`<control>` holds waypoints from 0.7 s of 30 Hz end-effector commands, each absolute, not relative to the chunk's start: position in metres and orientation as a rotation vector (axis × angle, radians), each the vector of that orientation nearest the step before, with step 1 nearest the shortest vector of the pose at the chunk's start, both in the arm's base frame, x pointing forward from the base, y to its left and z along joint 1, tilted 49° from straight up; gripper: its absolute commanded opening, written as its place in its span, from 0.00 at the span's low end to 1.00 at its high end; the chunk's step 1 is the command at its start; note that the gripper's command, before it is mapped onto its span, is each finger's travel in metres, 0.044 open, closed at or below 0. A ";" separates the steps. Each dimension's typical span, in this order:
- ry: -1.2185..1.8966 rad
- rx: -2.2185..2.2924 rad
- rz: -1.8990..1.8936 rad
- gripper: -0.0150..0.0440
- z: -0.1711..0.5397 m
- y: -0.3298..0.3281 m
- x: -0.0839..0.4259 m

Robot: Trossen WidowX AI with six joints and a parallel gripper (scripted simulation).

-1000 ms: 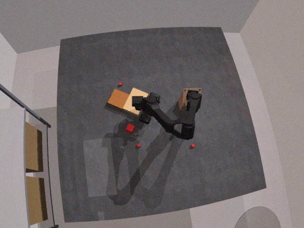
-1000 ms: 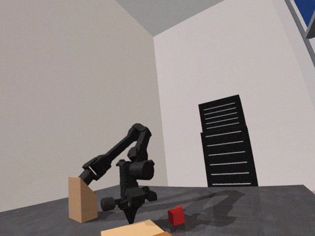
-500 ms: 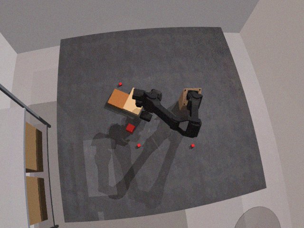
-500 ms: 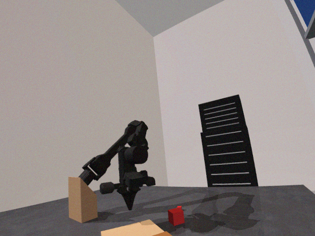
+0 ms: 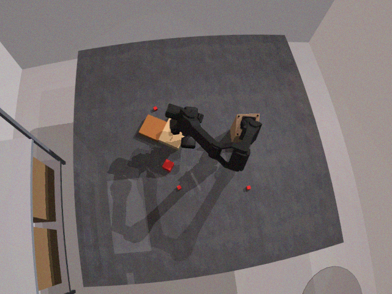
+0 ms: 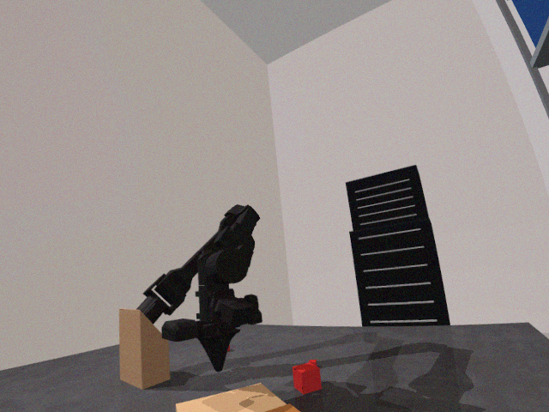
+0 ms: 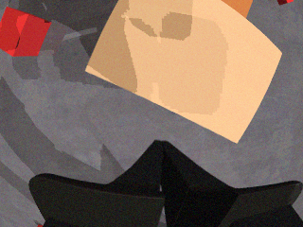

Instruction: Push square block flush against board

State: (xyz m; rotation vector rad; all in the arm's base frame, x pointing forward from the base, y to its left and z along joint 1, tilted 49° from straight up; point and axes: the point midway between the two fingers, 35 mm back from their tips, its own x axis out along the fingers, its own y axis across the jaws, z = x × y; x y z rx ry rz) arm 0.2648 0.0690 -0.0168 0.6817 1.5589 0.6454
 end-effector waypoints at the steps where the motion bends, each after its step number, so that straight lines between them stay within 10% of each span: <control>1: 1.500 0.560 0.754 0.25 -0.031 0.056 0.273; 21: 1.140 0.046 1.197 0.25 -0.097 0.001 0.293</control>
